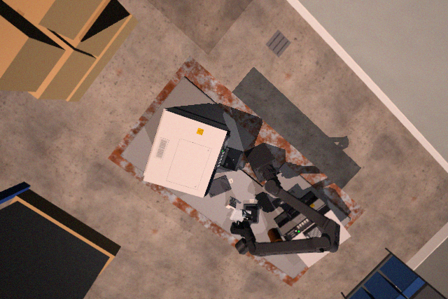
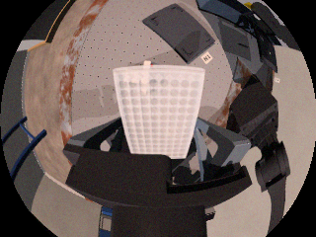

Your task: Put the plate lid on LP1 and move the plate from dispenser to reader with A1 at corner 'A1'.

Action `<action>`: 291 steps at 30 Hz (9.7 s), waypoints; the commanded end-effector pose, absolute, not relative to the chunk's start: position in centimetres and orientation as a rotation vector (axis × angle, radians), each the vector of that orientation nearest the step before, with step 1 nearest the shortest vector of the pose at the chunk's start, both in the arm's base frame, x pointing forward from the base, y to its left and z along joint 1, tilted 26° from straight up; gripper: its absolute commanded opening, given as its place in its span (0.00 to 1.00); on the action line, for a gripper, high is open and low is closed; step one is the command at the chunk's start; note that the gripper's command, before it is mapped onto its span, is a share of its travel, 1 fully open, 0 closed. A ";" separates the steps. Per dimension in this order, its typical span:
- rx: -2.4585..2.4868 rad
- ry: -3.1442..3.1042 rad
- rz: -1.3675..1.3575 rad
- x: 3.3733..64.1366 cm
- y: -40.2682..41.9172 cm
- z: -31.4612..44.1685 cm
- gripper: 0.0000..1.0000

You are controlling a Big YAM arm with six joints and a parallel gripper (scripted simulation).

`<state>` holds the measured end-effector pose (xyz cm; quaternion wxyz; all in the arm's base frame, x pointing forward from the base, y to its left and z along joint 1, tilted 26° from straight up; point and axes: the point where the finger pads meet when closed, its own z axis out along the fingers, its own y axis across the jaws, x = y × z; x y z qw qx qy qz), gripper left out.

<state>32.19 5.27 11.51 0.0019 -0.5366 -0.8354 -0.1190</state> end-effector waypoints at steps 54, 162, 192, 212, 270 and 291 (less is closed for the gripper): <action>-2.149 -2.190 -0.339 32.6 -8.2 10.9 0.86; -2.681 -0.715 -0.321 13.6 -25.5 3.2 0.86; -2.701 -0.655 -0.355 11.9 -26.6 2.4 0.86; -2.669 -0.597 -0.355 10.7 -24.8 0.6 0.86; -2.667 -0.634 -0.351 11.6 -22.8 -3.7 0.86; -2.667 -0.637 -0.361 11.2 -22.9 -3.9 0.86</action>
